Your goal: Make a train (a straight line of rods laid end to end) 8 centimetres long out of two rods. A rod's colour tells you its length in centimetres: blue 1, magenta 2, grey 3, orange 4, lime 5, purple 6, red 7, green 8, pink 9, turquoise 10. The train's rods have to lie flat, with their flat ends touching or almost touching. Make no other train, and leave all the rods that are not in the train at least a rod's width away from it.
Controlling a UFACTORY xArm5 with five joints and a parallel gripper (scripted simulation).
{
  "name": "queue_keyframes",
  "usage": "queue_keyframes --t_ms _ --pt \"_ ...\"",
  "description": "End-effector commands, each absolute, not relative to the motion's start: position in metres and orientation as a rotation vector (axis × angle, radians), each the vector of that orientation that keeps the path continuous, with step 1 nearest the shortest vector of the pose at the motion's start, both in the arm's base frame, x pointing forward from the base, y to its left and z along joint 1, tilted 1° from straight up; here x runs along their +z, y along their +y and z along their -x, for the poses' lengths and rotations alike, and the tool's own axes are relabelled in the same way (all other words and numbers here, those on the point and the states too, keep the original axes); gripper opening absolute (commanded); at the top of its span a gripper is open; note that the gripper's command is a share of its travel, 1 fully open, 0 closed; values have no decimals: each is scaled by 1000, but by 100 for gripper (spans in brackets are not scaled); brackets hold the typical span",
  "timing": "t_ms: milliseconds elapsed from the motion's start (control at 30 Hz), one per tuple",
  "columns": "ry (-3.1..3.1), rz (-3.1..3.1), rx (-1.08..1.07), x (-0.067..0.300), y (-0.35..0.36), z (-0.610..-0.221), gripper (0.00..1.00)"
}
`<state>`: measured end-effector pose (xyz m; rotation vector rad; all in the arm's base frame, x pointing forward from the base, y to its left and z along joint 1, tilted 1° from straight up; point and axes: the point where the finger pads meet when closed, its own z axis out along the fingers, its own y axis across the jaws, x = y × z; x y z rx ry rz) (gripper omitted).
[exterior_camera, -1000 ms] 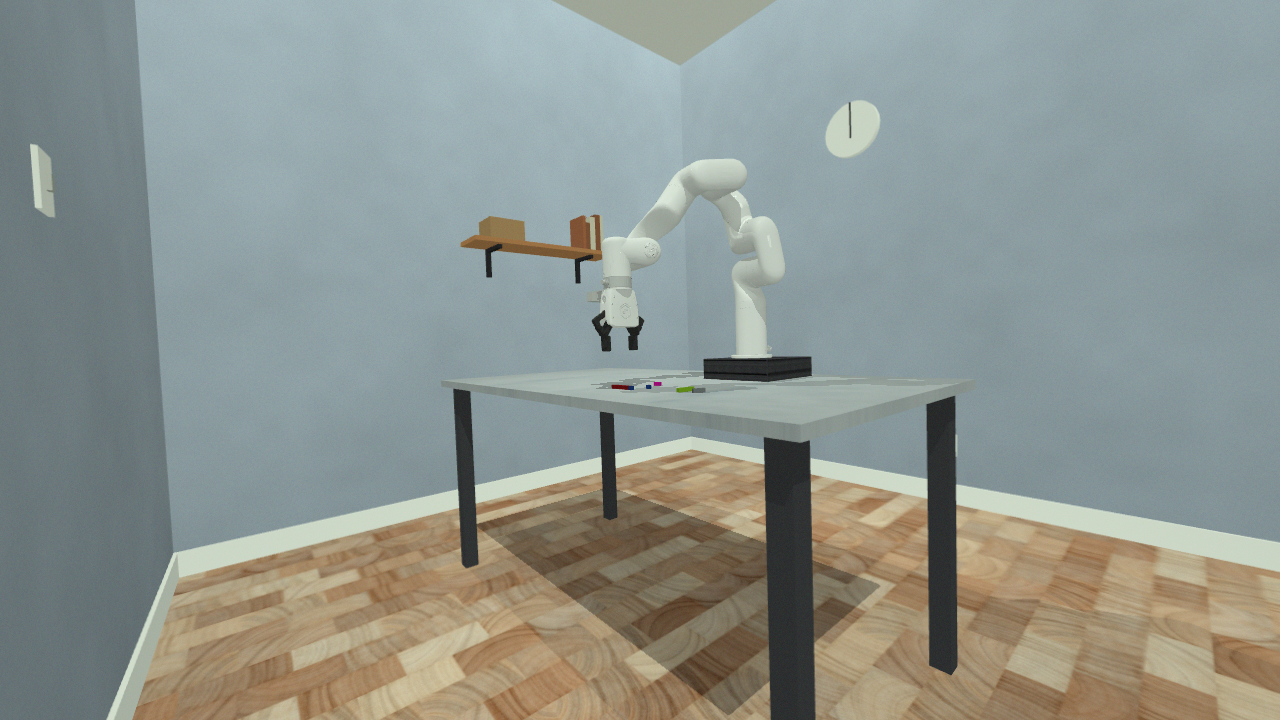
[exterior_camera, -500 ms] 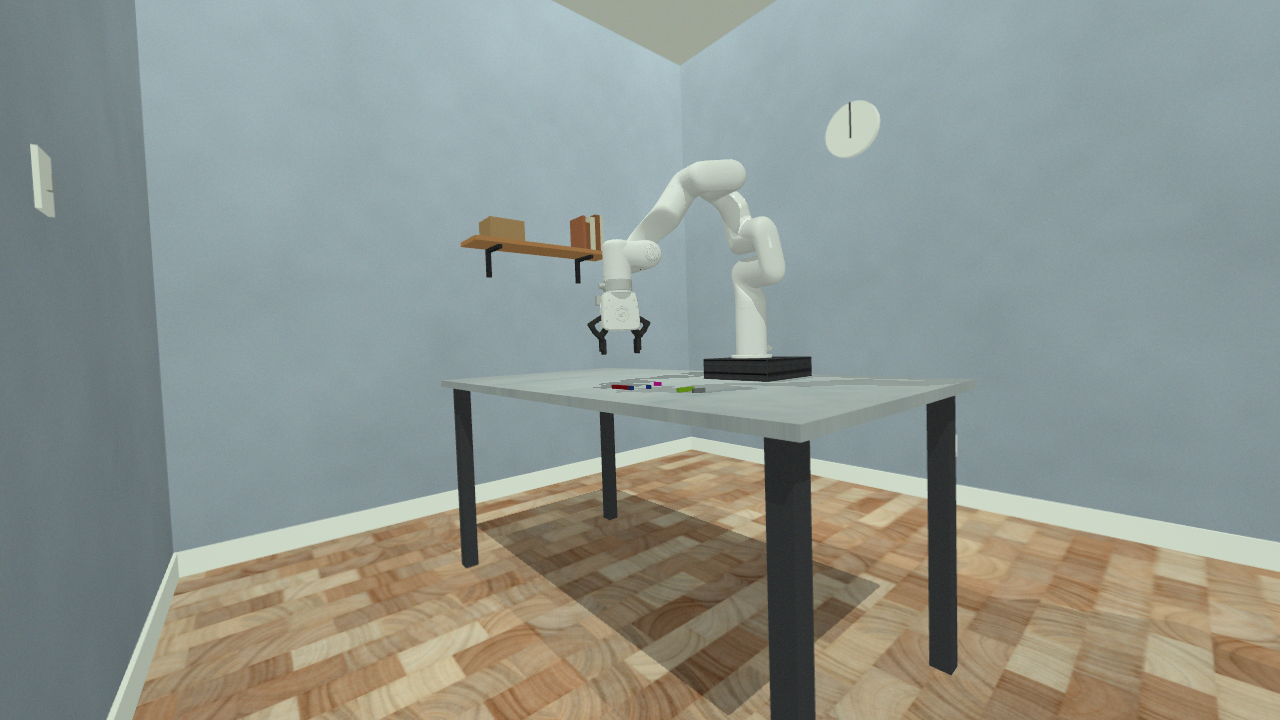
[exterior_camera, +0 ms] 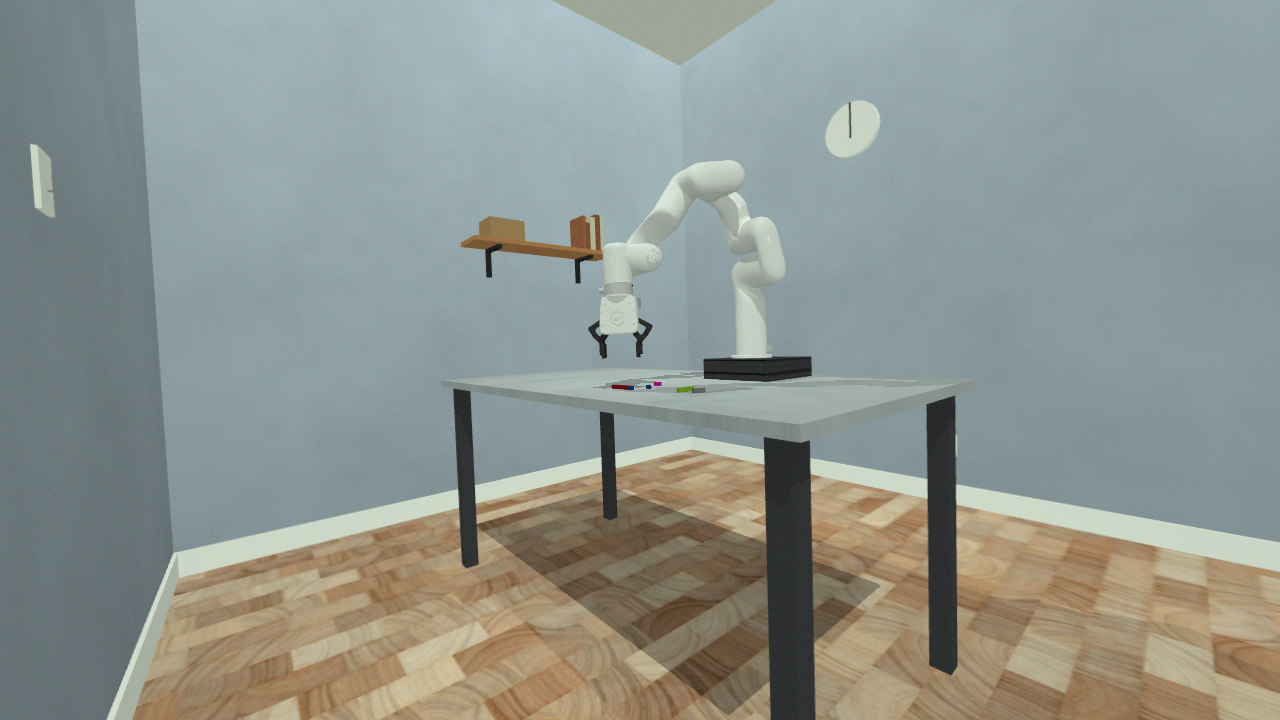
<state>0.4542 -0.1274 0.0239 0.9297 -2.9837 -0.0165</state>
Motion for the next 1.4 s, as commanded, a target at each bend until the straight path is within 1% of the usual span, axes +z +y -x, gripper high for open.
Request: queue_keyframes --t_ms 0,433,633,1367 --pt "-3054 -678 -11 22 -126 -457 100" --pt "-3127 -34 -6 13 -120 -461 100" --pt "-3123 148 -5 11 -118 -461 100" --pt "-3121 191 -4 10 -118 -462 100"
